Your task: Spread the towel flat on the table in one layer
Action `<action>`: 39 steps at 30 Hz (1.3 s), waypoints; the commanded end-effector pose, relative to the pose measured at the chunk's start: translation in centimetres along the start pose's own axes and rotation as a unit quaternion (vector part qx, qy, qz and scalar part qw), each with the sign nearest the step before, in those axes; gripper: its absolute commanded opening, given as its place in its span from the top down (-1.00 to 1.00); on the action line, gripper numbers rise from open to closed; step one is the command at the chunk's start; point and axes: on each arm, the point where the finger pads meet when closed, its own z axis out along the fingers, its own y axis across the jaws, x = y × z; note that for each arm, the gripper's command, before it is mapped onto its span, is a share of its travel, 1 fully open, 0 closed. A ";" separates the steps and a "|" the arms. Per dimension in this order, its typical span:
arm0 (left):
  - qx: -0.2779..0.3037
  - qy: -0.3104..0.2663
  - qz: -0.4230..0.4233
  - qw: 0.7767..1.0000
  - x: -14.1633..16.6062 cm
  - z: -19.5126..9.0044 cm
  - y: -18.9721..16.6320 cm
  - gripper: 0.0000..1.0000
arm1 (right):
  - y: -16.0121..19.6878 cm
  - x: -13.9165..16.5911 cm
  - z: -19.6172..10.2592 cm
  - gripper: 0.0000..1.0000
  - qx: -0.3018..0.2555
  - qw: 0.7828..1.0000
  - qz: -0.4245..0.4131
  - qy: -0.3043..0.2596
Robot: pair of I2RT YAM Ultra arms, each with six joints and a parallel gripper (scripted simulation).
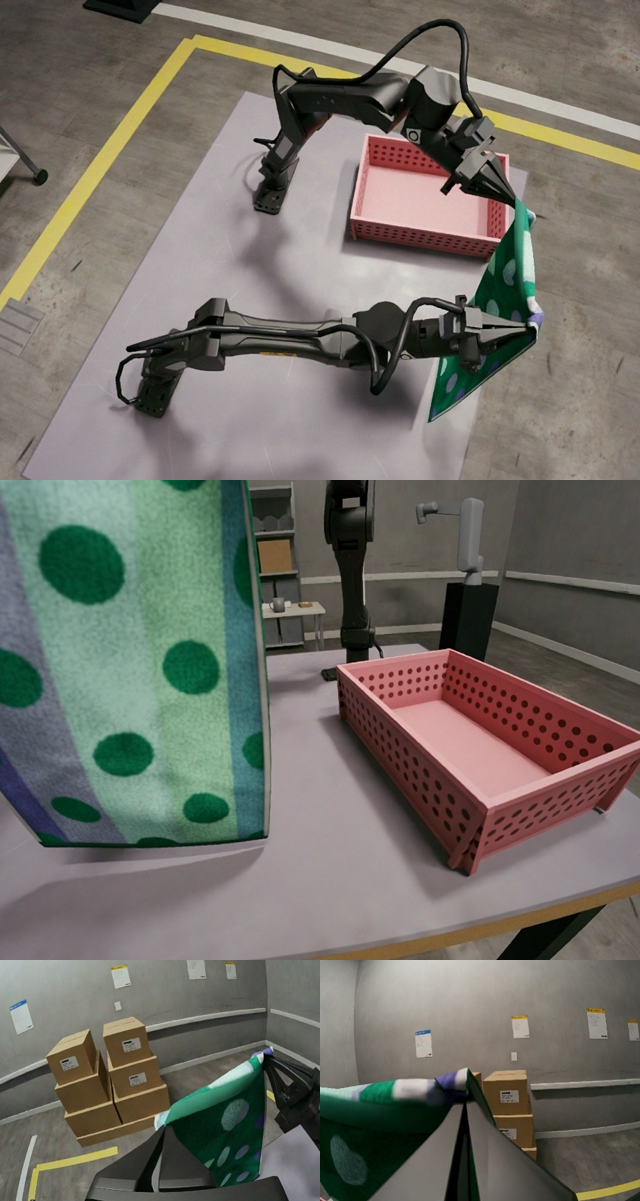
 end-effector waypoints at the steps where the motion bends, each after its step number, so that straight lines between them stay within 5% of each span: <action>1: -0.012 -0.003 -0.005 1.000 -0.6 -0.5 1.0 1.00 | -0.1 -2.8 0.6 1.00 0.005 0.999 0.002 -0.034; 5: -0.012 -0.013 -0.005 1.000 -0.8 -1.2 1.0 1.00 | -0.1 -5.3 0.1 1.00 0.006 0.999 0.002 -0.049; 6: -0.012 -0.013 -0.005 1.000 -0.2 -1.1 1.0 1.00 | -0.1 -2.0 -0.3 1.00 0.006 1.000 0.002 -0.004; 9: -0.012 -0.013 -0.005 1.000 -0.2 -1.1 1.0 1.00 | -0.1 -2.1 -0.3 1.00 0.006 1.000 0.002 -0.006; 10: -0.012 -0.013 -0.005 1.000 -0.2 -1.1 1.0 1.00 | -0.1 -4.7 -0.1 1.00 0.006 0.999 0.002 -0.038; 11: -0.012 -0.013 -0.005 1.000 0.5 -1.0 1.0 1.00 | -0.1 -1.4 -0.7 1.00 0.006 1.000 0.002 0.009; 23: -0.012 -0.013 -0.005 1.000 2.9 -0.5 1.0 1.00 | -0.1 0.8 -1.8 1.00 0.006 0.998 0.001 0.055; 26: -0.012 -0.013 -0.005 1.000 2.9 -0.5 1.0 1.00 | -0.1 0.7 -1.8 1.00 0.006 0.999 0.001 0.053; 27: -0.012 -0.013 -0.005 1.000 2.9 -0.5 1.0 1.00 | -0.1 -1.9 -1.3 1.00 0.006 1.000 0.001 0.021; 39: -0.012 -0.016 -0.005 1.000 2.5 -0.8 1.0 1.00 | -0.1 -1.7 -1.4 1.00 0.006 1.000 0.001 0.024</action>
